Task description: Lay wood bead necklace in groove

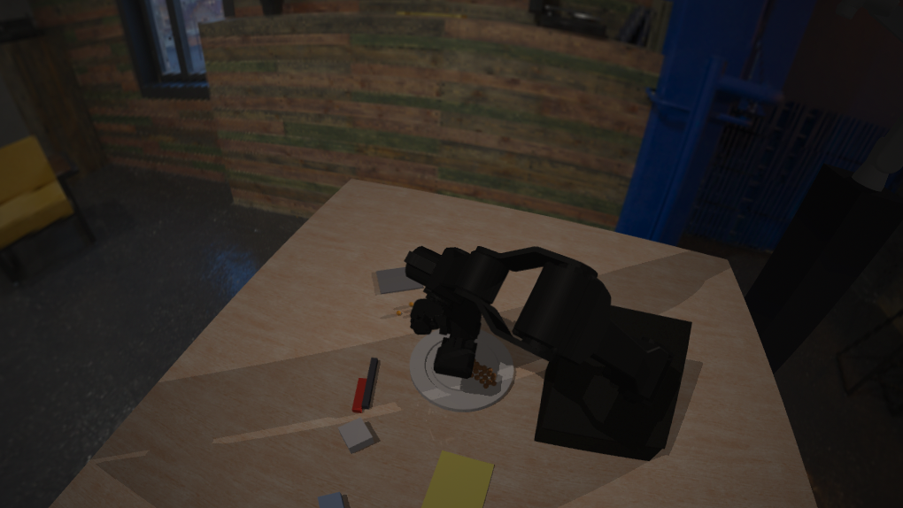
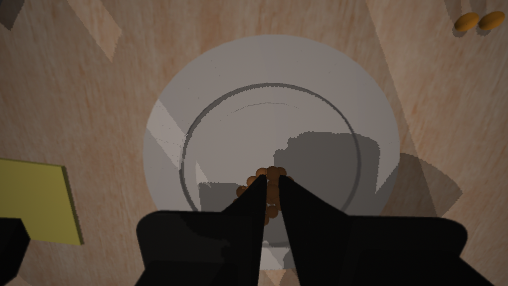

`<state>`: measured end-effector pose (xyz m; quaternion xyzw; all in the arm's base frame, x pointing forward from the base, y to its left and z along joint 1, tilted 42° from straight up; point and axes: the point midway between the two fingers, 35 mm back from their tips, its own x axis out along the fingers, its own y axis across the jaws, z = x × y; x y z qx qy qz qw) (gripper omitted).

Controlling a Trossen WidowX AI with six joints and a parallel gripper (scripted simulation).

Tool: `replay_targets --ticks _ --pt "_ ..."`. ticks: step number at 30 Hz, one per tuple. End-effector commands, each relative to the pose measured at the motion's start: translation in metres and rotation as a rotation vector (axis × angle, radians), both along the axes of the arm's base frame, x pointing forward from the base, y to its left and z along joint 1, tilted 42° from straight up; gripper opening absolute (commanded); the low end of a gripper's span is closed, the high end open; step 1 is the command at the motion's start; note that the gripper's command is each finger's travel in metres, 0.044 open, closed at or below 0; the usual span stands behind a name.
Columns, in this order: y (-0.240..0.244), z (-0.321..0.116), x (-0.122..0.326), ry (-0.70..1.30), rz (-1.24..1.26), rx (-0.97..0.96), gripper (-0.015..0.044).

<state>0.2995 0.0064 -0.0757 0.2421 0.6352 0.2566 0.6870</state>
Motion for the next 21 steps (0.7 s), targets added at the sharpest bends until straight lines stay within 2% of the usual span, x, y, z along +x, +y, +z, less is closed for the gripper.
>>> replay_targets --ticks 1,18,21 --pt "0.0011 0.0026 0.0093 -0.004 0.003 -0.001 0.0" --pt "0.0088 -0.0058 0.0104 -0.004 0.003 0.0 0.0" --pt "0.0058 -0.0039 0.0111 -0.01 0.004 -0.005 0.0079"
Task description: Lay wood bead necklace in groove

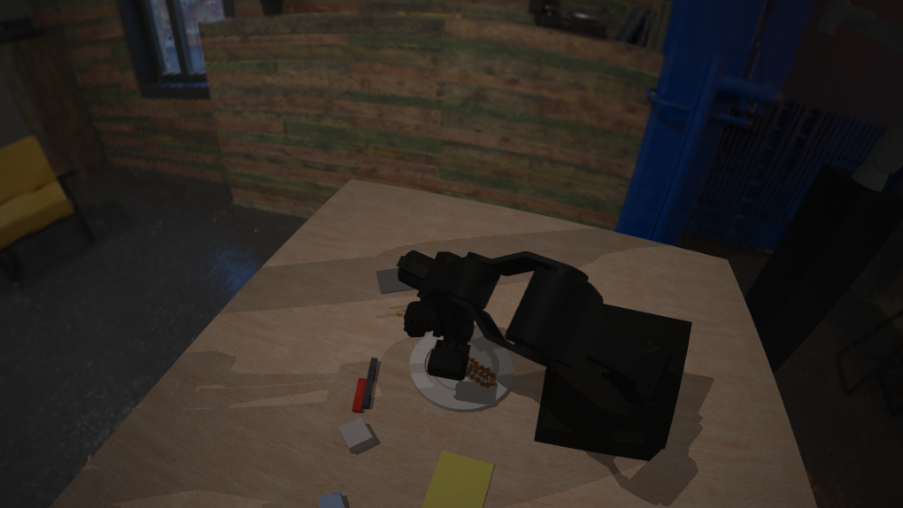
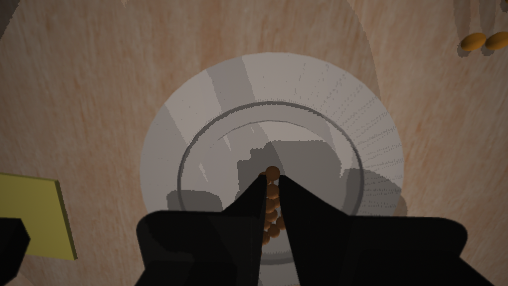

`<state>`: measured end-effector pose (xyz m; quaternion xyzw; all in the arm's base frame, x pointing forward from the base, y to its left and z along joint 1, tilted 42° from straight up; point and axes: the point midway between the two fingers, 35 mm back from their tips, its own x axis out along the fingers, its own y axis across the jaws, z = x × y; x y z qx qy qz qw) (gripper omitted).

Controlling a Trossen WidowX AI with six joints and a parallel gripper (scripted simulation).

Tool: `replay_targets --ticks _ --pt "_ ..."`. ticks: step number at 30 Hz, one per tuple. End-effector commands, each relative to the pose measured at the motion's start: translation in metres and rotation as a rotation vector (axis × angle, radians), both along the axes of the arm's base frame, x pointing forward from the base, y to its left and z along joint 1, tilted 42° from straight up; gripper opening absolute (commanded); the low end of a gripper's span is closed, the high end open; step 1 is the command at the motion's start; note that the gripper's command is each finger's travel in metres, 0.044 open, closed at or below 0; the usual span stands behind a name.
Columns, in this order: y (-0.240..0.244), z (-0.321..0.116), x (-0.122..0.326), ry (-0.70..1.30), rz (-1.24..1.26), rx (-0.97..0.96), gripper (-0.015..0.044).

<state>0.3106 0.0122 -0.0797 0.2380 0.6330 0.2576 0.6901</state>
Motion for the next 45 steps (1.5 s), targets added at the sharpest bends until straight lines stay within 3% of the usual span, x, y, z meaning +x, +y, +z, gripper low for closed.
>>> replay_targets --ticks 1,14,37,39,45 --pt "0.0 0.0 0.0 0.0 0.001 0.0 0.0105" --pt "-0.001 0.002 -0.001 0.005 -0.002 0.002 0.044" --pt "-0.005 0.006 -0.001 0.005 0.0 0.004 0.044" --pt "-0.006 0.009 -0.005 0.024 -0.021 0.006 0.0387" --pt "-0.012 0.029 -0.036 0.176 -0.192 0.02 0.038"
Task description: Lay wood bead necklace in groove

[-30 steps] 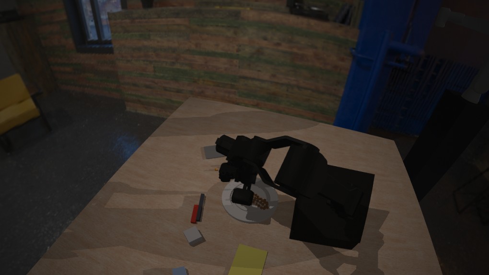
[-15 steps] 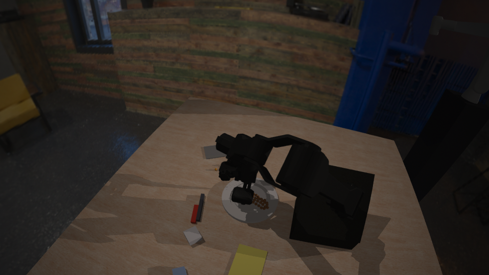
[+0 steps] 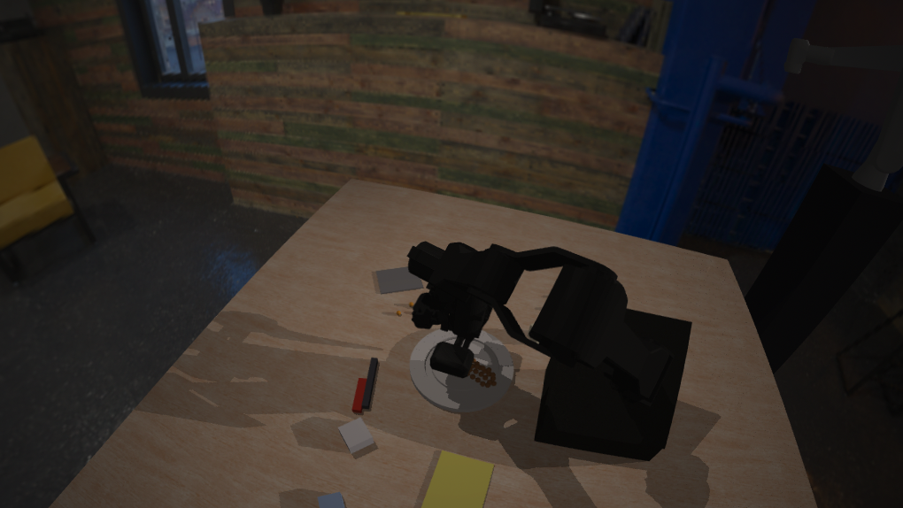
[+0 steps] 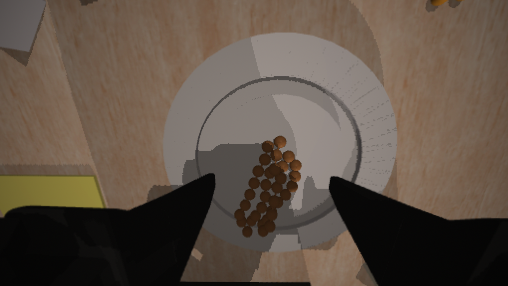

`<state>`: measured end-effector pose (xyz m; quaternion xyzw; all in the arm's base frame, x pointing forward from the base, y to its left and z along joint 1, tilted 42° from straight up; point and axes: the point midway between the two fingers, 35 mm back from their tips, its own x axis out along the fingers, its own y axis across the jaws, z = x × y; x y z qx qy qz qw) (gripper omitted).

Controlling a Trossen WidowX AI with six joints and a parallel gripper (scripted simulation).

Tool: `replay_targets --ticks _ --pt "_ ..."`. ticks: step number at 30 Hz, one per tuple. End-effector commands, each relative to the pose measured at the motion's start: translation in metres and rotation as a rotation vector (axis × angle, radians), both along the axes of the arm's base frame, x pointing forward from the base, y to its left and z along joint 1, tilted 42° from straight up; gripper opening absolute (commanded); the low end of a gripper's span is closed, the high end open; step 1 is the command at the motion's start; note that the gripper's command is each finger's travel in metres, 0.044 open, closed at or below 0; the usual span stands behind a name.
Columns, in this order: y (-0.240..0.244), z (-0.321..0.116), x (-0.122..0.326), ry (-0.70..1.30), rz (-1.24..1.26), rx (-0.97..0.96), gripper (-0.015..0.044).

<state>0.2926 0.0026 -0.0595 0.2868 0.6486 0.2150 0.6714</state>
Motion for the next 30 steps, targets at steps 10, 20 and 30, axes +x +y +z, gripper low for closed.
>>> replay_targets --ticks 10,20,30 --pt "0.0 0.006 -0.019 0.09 -0.094 0.006 0.038" --pt "0.003 0.001 -0.015 0.077 -0.093 0.003 0.038" --pt "0.014 -0.011 -0.016 0.084 -0.094 0.006 0.038"
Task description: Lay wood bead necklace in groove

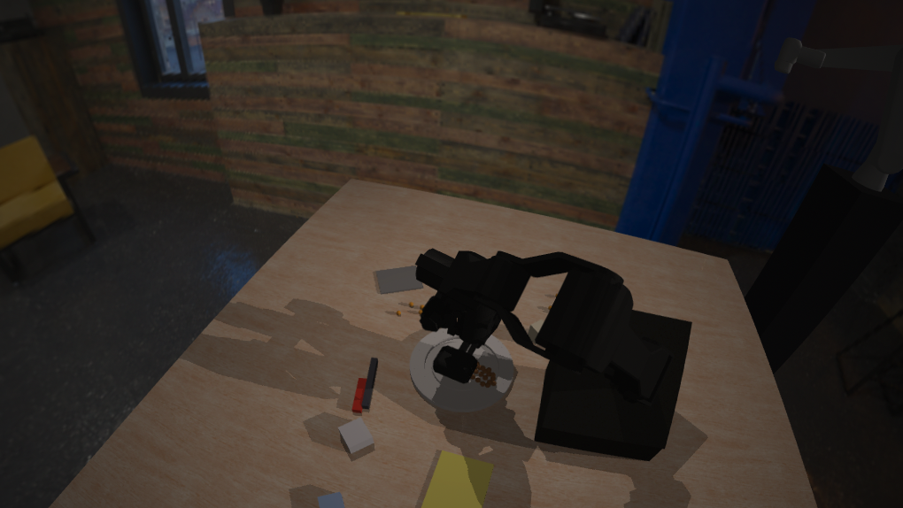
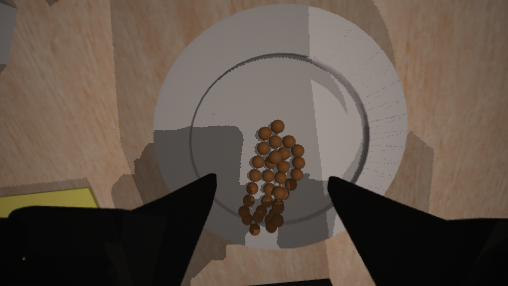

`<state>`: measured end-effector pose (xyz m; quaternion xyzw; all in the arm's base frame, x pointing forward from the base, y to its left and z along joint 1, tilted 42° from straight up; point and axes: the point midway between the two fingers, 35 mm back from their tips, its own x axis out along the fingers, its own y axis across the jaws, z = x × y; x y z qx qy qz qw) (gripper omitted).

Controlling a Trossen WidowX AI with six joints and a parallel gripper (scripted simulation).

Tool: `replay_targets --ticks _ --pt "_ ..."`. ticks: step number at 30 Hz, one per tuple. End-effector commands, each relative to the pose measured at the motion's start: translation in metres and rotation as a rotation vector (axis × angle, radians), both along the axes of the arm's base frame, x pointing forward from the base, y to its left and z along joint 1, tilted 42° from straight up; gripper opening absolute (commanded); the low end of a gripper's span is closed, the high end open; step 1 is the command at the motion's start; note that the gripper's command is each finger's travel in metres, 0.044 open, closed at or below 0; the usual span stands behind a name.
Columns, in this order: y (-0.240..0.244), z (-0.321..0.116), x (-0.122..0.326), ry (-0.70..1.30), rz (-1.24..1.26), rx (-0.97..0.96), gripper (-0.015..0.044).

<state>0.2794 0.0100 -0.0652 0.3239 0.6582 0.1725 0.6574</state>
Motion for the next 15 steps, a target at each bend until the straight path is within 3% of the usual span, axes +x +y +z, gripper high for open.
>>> replay_targets --ticks 1,15 --pt "0.0078 -0.0066 -0.0027 0.013 0.0 0.008 0.038" --pt "0.0165 -0.0154 -0.0038 0.019 0.0 0.011 0.038"
